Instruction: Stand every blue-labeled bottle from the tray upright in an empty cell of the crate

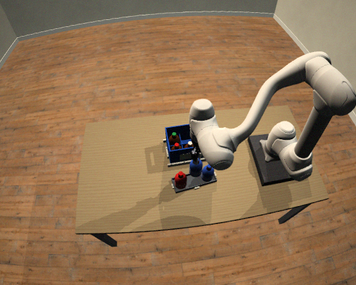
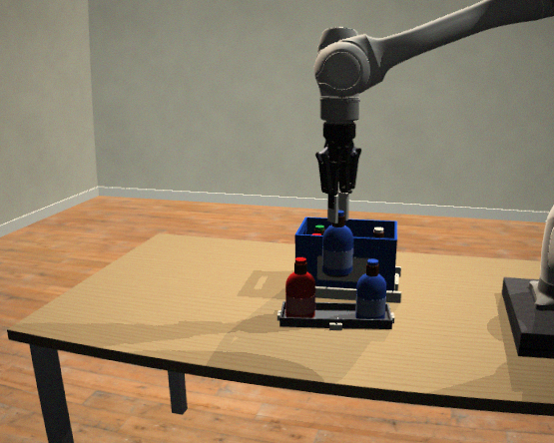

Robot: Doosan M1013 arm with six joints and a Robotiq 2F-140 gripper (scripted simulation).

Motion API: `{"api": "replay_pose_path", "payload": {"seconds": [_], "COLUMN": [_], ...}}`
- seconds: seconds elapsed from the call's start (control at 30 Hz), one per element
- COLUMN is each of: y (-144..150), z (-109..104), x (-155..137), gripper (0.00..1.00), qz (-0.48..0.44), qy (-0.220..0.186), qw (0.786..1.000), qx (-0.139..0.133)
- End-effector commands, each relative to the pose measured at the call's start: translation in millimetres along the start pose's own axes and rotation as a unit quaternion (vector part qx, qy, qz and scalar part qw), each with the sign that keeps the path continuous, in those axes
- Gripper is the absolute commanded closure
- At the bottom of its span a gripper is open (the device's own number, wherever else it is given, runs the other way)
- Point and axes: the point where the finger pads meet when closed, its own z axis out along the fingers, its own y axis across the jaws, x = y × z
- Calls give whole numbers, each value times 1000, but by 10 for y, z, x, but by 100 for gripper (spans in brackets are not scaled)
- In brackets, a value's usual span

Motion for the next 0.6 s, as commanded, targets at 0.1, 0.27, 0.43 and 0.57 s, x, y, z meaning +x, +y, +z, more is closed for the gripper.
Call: {"api": "replay_pose_path", "payload": {"seconds": [0.1, 0.27, 0.43, 0.57], "y": [0, 0, 0, 0], "z": [-36, -84, -118, -167], "x": [0, 0, 0, 0], "gripper": [100, 100, 100, 100], "qz": [0, 0, 0, 0], "qy": [0, 0, 0, 0], "qw": [1000, 1000, 1000, 1000], "qx": [0, 0, 0, 0]}}
